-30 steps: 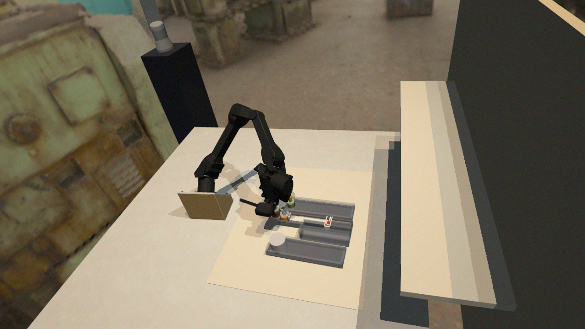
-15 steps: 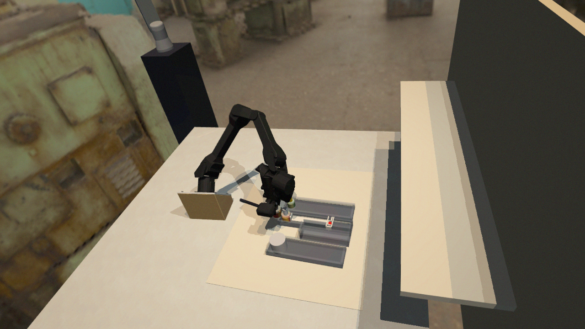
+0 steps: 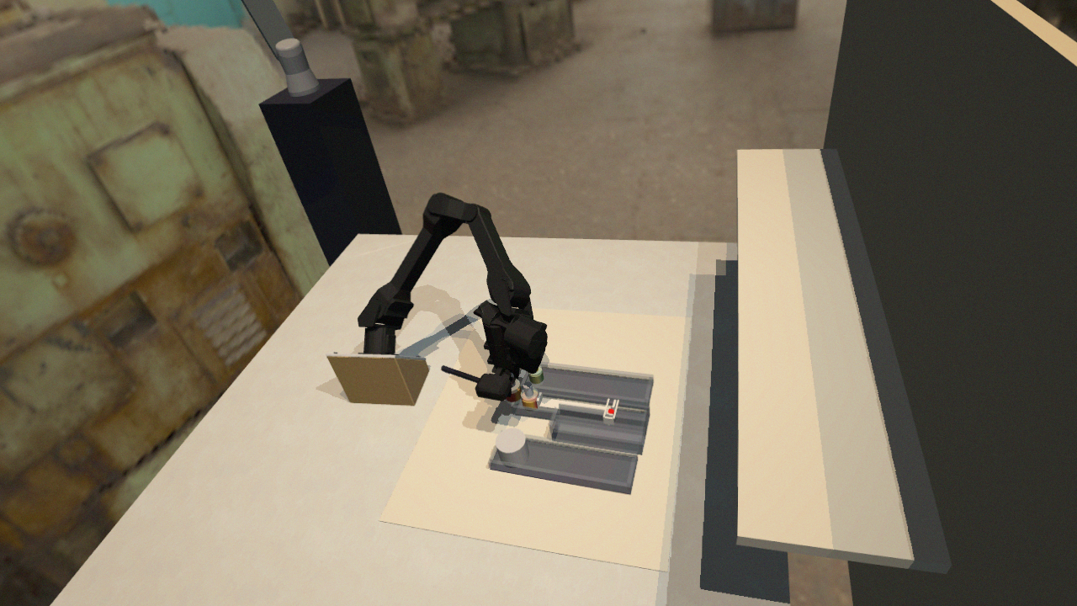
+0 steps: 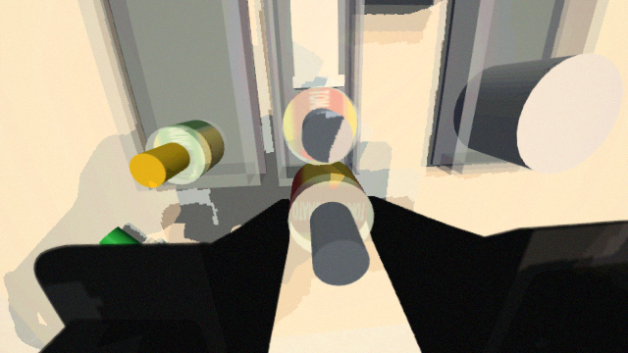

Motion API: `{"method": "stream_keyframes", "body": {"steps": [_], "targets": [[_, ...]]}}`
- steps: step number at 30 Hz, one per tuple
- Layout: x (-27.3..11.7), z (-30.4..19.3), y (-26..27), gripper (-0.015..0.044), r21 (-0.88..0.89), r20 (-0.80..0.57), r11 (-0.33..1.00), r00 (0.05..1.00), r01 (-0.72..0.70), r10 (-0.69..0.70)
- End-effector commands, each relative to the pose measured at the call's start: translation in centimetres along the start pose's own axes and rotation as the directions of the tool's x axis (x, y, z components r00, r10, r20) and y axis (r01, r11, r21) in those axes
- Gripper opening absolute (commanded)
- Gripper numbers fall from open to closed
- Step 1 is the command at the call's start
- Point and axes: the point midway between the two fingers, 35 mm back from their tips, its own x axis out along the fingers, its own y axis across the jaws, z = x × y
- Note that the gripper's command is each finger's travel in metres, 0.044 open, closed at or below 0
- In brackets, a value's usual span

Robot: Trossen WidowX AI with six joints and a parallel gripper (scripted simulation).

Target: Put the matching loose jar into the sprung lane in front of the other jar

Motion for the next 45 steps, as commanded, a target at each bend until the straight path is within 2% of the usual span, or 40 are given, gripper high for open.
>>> {"method": "stream_keyframes", "body": {"steps": [1,45], "targets": [[-0.2,1.2,0.3,0.0000,-0.020,0.024,1.000,1.000,-0.002,0.003],[-0.7,3.1,0.5,0.0000,-0.021,0.025,1.000,1.000,-0.002,0.003]]}}
